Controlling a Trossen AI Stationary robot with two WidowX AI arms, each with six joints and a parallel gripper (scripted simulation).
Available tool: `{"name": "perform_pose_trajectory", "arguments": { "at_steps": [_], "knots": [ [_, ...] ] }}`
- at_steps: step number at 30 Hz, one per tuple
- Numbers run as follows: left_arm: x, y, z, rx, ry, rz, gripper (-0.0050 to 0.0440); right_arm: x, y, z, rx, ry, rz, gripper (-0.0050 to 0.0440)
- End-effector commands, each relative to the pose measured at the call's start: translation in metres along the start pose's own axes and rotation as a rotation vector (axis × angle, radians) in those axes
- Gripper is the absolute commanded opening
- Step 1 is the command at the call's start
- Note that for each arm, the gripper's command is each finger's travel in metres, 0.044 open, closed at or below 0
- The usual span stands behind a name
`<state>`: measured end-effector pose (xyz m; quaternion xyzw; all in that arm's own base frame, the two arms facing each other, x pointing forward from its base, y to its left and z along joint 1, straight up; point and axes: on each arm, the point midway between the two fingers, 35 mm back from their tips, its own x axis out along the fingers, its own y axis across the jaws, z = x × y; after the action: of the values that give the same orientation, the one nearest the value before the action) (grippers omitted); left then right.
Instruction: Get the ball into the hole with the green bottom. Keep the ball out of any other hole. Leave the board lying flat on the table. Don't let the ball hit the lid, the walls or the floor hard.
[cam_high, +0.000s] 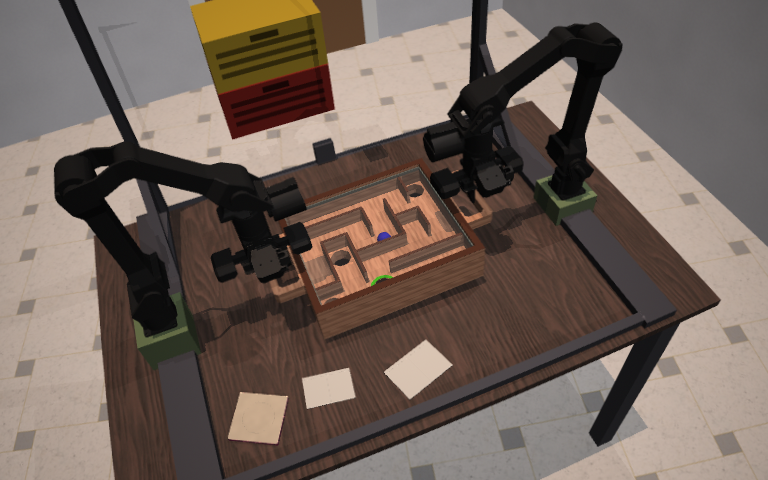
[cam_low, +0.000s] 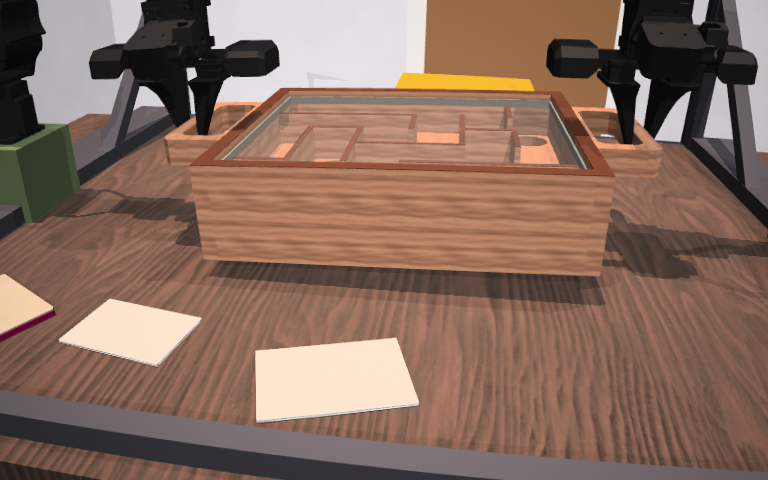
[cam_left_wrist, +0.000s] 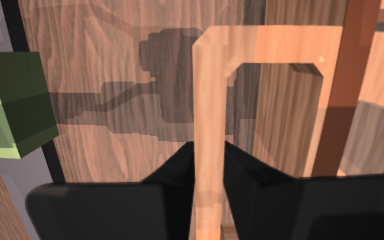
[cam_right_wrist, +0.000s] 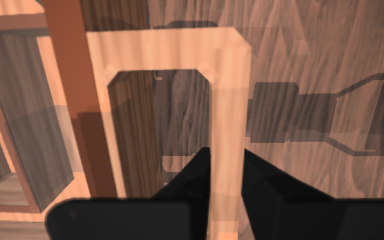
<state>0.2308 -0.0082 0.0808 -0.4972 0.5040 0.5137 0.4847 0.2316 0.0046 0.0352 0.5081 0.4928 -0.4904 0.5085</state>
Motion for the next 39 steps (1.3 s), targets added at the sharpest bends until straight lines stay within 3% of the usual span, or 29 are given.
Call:
{"name": "perform_pose_trajectory", "arguments": {
  "at_steps": [1, 8, 11, 14, 17, 18, 28, 32, 39],
  "knots": [
    [0.001, 0.008, 0.000, -0.001, -0.004, -0.049, -0.0050, -0.018, 0.014, 0.000, -0.001, 0.001, 0.009, -0.0050],
    [0.012, 0.009, 0.000, -0.002, -0.007, -0.105, -0.0050, -0.029, 0.017, -0.001, 0.001, -0.005, -0.045, -0.0050],
    [0.006, 0.006, -0.001, -0.002, -0.006, -0.102, -0.0050, -0.026, 0.014, -0.001, 0.000, -0.003, -0.032, -0.0050],
    [0.021, 0.012, 0.000, -0.002, -0.008, -0.134, -0.0050, -0.037, 0.020, -0.001, 0.001, -0.006, -0.075, -0.0050],
    [0.004, 0.001, -0.001, -0.002, -0.003, -0.135, -0.0050, -0.027, 0.010, -0.001, 0.001, -0.004, -0.059, -0.0050],
    [0.003, 0.000, -0.001, 0.002, 0.002, -0.092, -0.0050, -0.021, 0.008, -0.001, 0.000, 0.000, -0.034, -0.0050],
    [-0.004, 0.000, 0.000, 0.002, 0.006, -0.050, -0.0050, -0.016, 0.008, 0.000, -0.001, 0.003, 0.015, -0.0050],
    [-0.017, -0.006, 0.000, 0.002, 0.007, 0.002, -0.0050, -0.001, 0.002, 0.000, -0.001, 0.005, 0.058, -0.0050],
    [0.001, 0.008, 0.000, -0.002, -0.005, -0.059, -0.0050, -0.020, 0.015, 0.000, 0.001, -0.003, 0.001, -0.0050]
  ]
}}
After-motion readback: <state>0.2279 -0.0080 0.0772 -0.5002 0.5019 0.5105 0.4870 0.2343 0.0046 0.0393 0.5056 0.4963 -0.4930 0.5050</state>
